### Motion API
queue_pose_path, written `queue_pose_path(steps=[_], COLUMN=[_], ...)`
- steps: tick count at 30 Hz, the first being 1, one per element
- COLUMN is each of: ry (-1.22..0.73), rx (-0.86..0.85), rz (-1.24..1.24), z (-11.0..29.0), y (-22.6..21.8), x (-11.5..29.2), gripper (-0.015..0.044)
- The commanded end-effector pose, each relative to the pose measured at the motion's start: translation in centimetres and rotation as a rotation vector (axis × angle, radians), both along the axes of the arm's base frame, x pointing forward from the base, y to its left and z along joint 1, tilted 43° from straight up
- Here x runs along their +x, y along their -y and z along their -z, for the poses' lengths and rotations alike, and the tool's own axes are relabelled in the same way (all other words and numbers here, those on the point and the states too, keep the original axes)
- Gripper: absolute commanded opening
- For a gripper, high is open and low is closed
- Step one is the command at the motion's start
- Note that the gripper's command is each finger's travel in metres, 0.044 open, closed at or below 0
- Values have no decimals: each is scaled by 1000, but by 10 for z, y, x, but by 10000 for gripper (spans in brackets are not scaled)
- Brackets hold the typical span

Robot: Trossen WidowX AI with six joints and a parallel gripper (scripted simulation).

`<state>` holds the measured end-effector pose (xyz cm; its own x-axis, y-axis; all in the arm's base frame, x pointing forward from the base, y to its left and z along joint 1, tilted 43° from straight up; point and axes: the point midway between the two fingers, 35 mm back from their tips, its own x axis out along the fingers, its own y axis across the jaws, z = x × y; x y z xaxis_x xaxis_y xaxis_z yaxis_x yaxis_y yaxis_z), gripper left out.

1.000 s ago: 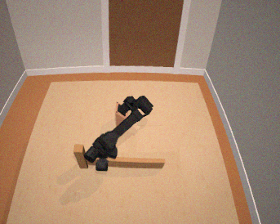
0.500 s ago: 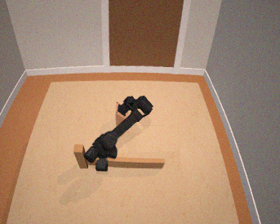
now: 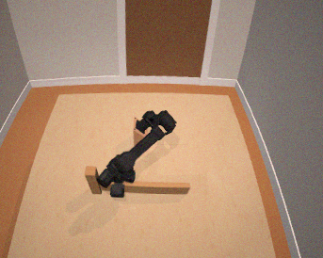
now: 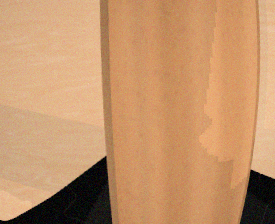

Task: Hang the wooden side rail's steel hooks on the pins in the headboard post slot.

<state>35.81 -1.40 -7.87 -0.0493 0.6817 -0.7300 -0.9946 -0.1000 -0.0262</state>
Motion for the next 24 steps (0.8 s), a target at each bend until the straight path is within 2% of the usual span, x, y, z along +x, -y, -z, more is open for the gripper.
queue_pose_path(steps=[1, 24], ry=[-1, -1], rx=[-7, -7], rz=[9, 9], z=[1, 4], y=[3, 1], x=[0, 0], gripper=[0, 0])
